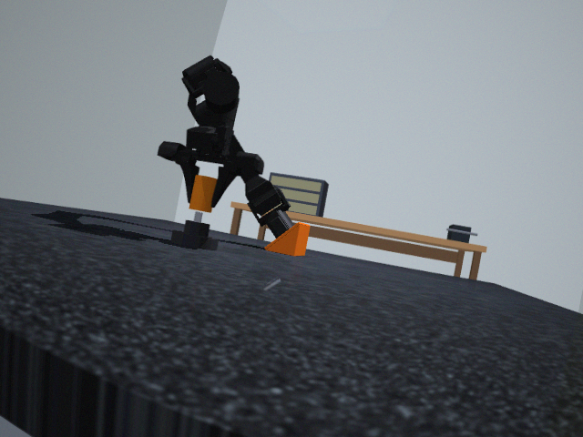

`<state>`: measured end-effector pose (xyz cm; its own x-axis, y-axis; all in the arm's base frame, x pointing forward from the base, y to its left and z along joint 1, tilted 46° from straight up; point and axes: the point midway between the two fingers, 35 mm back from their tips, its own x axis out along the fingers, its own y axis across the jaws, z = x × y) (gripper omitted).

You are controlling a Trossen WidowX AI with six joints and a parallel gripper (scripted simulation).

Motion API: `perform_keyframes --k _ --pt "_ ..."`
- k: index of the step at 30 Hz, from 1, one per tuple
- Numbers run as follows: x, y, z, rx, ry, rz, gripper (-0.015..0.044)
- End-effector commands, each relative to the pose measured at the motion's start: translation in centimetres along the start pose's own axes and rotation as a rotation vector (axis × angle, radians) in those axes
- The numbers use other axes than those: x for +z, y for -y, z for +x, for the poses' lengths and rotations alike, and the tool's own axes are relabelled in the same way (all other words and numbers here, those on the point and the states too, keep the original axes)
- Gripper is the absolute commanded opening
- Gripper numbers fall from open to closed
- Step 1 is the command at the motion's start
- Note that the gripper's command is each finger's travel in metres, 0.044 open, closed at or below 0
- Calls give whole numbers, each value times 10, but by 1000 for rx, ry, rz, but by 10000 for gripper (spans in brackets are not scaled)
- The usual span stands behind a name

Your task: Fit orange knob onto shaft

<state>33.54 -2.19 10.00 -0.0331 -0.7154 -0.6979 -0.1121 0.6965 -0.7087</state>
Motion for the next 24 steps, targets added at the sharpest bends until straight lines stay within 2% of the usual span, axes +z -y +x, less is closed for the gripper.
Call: perform_keyframes --k 1,24 --pt "1 0 1 -2 4 5 0" --pt "-1 1 13 -2 4 10 0"
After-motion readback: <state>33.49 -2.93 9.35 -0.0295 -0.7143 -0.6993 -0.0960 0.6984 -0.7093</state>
